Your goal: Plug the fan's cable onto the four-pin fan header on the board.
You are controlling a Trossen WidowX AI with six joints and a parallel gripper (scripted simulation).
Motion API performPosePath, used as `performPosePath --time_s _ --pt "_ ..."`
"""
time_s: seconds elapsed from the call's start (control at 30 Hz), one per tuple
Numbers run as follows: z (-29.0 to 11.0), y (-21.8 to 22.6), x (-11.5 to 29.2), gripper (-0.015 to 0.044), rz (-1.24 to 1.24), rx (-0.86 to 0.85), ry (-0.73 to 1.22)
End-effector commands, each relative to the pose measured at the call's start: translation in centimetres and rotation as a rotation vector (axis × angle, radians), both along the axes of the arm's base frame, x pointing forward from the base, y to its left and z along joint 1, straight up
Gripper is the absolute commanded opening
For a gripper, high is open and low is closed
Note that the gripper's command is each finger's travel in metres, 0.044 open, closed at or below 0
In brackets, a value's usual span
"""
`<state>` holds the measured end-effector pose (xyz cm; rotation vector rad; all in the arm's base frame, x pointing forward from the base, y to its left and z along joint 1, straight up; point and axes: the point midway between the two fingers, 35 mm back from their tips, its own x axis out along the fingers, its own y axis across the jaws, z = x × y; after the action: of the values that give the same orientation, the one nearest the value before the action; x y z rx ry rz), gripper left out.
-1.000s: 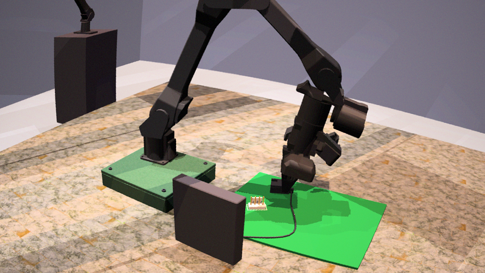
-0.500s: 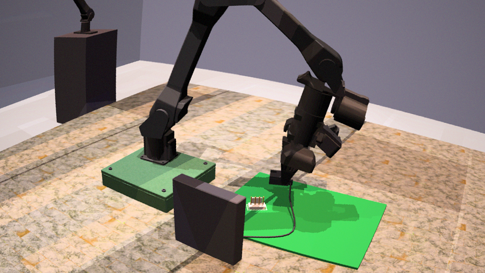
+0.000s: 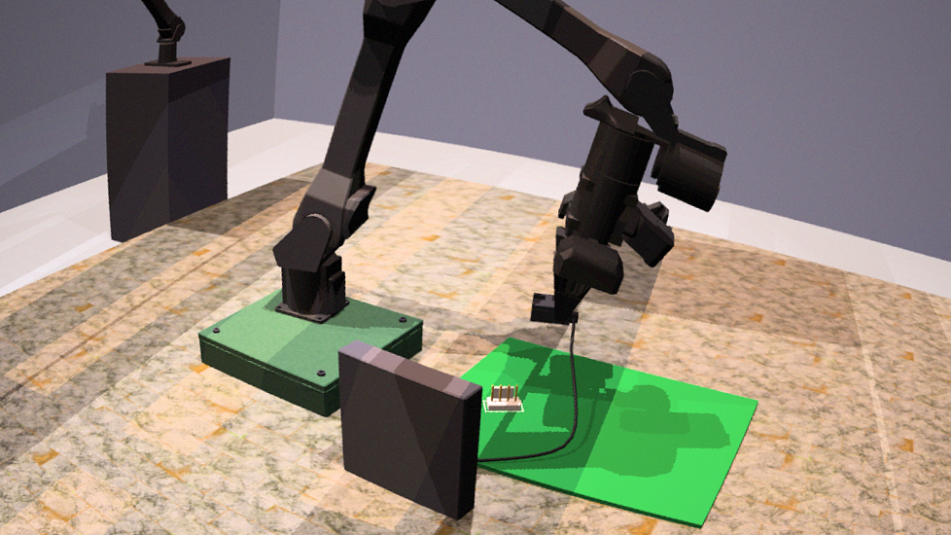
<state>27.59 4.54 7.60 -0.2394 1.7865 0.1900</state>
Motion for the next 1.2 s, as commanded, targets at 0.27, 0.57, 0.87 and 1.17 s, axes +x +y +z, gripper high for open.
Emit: performPosePath --time_s 0.27,0.57,0.87,1.17 --pt "0.7 -1.6 1.9 0.0000 -0.276 -0.034 -0.064" --pt "0.8 -3.5 3.6 0.0000 -0.569 -0.060 -0.115" --pt "0.9 -5.7 5.2 0.0000 -0.863 -0.081 -0.161" --pt "1.0 -8.0 6.6 0.0000 -1.158 -0.096 -0.202"
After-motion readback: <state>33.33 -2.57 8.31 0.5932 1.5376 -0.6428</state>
